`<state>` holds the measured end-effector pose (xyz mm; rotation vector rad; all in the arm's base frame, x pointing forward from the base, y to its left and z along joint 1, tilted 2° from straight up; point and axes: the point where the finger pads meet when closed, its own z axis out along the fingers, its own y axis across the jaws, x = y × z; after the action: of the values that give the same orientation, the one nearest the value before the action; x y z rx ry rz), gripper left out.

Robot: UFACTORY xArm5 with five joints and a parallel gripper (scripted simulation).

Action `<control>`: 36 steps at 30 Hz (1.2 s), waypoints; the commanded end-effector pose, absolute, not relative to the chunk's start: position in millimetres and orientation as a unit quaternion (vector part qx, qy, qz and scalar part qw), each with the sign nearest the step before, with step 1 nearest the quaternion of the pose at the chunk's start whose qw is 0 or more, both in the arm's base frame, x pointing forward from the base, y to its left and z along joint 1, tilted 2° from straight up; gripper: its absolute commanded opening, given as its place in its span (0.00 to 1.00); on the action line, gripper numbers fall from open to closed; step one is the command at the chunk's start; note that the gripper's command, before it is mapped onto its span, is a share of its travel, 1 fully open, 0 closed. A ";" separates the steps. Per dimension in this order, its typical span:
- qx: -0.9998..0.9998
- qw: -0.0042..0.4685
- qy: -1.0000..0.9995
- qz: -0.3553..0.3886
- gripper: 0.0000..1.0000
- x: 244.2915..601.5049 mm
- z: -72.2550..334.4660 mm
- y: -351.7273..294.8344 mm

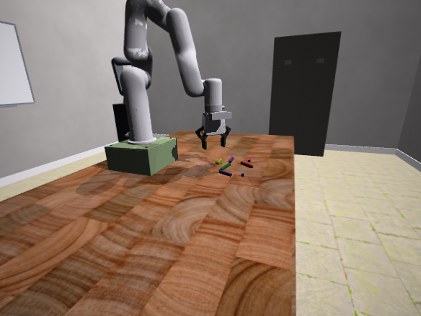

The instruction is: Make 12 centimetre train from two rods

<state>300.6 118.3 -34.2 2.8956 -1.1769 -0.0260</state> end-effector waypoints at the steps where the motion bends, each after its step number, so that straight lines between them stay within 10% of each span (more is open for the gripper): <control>1: 0.926 0.007 -0.377 -0.007 1.00 301.7 -33.5 118.7; 36: 0.785 0.009 -0.619 -0.006 1.00 330.5 -34.2 118.7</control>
<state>323.2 118.3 -34.6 2.5728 -1.7718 -0.0196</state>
